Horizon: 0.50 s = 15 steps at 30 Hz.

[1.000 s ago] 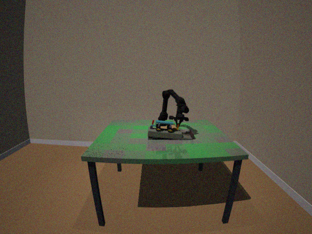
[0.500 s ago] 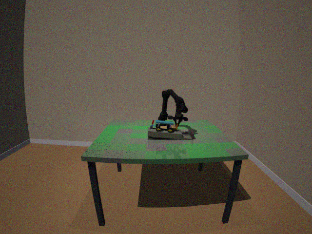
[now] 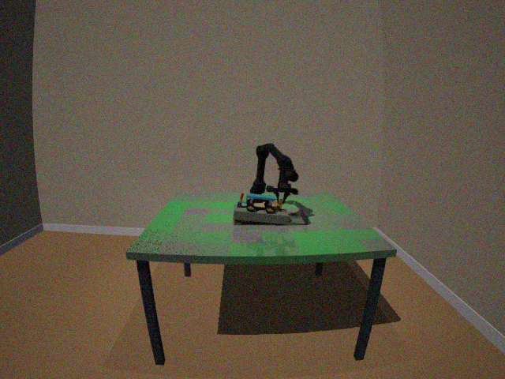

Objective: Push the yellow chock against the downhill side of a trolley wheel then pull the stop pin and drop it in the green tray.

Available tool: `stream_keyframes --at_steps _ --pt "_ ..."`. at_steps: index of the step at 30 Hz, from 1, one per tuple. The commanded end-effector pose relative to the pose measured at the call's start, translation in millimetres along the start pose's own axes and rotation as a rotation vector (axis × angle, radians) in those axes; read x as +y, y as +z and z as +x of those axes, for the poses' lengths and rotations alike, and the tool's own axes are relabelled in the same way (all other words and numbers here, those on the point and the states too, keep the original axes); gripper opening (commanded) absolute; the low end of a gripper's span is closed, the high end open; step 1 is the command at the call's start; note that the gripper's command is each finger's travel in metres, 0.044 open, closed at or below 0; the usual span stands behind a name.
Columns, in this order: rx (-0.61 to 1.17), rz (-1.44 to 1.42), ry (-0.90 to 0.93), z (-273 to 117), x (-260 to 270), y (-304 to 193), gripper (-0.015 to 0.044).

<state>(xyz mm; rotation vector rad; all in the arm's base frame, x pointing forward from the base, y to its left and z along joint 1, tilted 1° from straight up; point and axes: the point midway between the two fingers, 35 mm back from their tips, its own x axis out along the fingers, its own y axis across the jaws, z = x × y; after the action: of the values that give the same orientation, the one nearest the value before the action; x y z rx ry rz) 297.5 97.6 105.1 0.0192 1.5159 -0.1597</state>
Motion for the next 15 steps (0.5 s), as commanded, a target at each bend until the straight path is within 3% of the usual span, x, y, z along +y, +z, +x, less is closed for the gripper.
stream_keyframes --at_steps 1,15 --pt "0.0 0.001 0.0 0 0 0 0.019" --pt "0.001 -0.001 -0.006 -39 0 -1 0.019"
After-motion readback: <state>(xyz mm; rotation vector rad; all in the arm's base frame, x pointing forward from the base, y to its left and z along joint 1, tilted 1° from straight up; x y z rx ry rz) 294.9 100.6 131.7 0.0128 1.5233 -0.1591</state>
